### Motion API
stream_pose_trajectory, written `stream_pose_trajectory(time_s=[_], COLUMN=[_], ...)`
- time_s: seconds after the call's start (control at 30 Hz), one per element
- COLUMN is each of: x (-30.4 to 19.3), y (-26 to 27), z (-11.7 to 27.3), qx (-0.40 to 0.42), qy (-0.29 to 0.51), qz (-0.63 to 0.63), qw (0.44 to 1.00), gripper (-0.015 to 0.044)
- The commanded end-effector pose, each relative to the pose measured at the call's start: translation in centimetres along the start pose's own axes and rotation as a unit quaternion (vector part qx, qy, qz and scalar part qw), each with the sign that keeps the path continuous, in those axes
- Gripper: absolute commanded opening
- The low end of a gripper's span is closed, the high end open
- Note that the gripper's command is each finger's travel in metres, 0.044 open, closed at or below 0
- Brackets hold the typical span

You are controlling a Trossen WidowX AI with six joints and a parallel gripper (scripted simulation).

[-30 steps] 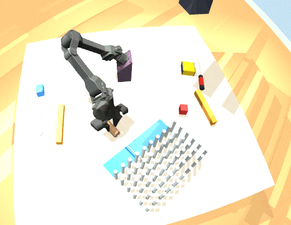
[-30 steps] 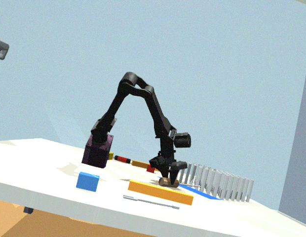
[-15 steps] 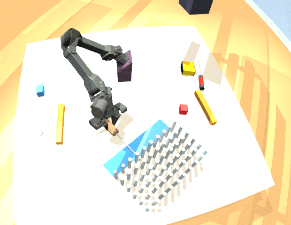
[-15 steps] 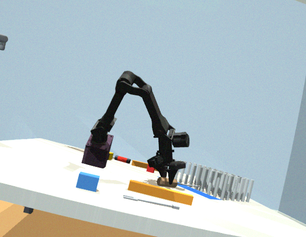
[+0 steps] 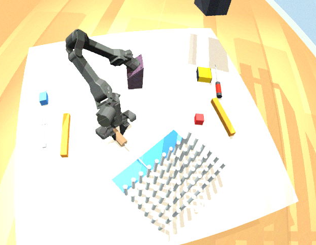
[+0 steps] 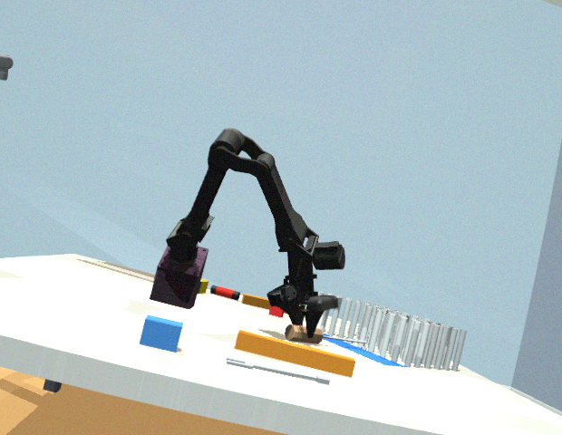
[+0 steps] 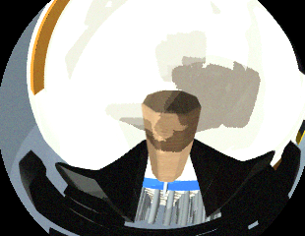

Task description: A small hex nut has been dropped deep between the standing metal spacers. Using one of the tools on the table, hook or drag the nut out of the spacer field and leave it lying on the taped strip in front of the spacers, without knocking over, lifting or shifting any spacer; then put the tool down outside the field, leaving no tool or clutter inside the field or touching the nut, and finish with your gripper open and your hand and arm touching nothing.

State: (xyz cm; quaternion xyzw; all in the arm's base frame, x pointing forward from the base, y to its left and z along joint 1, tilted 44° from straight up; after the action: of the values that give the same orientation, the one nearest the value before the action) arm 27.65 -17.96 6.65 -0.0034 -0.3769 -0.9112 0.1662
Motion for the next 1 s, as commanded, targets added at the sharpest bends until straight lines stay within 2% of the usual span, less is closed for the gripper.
stream_pose_trajectory(time_s=[0.0,0.97], x=[0.4,1.0], y=[0.0,0.2], z=[0.2,1.1], qx=[0.001,0.001], qy=[0.0,0.0], qz=[0.001,0.0], qw=[1.0,1.0], gripper=[0.0,0.0])
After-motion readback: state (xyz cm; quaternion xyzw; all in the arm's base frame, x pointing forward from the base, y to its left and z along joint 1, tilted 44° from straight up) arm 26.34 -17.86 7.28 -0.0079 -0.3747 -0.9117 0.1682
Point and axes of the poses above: the point midway between the two fingers, 35 mm back from their tips, its own z axis back along the fingers, its own y axis across the jaws, x = y × z, the point moved 6 cm from there along z, back along the fingers, and after that the axes turned 5 degrees about -z, right-handed, at the moved point
